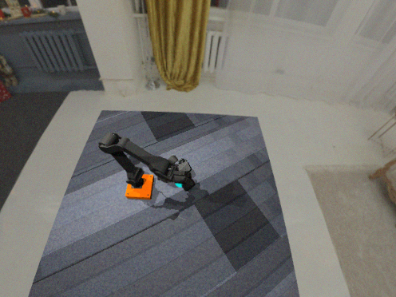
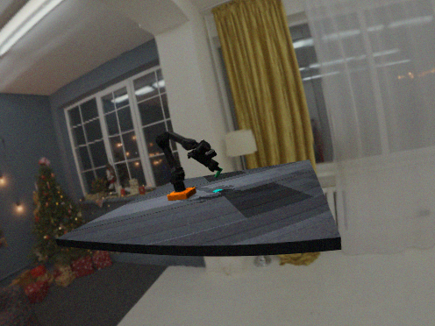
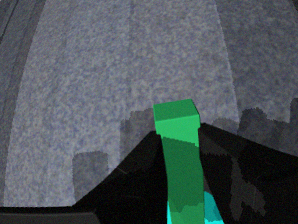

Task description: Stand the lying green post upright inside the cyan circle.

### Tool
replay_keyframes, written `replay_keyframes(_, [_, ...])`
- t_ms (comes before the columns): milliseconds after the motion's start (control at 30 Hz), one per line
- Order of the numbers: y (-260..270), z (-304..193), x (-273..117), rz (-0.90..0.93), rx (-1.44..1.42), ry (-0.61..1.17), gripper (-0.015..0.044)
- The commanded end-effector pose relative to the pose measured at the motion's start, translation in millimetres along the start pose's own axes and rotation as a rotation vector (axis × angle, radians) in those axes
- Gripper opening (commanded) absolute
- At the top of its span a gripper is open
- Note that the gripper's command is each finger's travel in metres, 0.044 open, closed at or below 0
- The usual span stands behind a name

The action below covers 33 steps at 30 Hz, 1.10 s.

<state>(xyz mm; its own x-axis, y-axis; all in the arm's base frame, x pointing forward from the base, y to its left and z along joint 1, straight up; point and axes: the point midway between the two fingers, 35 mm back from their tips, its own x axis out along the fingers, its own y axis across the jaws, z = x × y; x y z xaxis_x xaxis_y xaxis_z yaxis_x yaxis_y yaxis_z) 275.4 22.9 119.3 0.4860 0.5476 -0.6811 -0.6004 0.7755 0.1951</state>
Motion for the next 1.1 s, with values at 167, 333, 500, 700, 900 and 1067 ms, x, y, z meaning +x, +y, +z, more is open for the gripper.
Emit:
replay_keyframes(167, [0.5, -2.6, -1.2, 0.009, -0.007, -0.059, 0.0023])
replay_keyframes(333, [0.0, -3.0, -2.6, 0.011, -0.011, -0.094, 0.0023])
replay_keyframes(500, [-0.4, -3.4, -4.1, 0.014, -0.016, -0.129, 0.0023])
replay_keyframes(700, [-0.7, -4.0, -6.1, 0.016, -0.022, -0.171, 0.0023])
replay_keyframes(900, [-0.7, -4.7, -8.3, 0.018, -0.031, -0.212, 0.0023])
replay_keyframes(1067, [-0.5, -5.4, -10.2, 0.019, -0.039, -0.245, 0.0023])
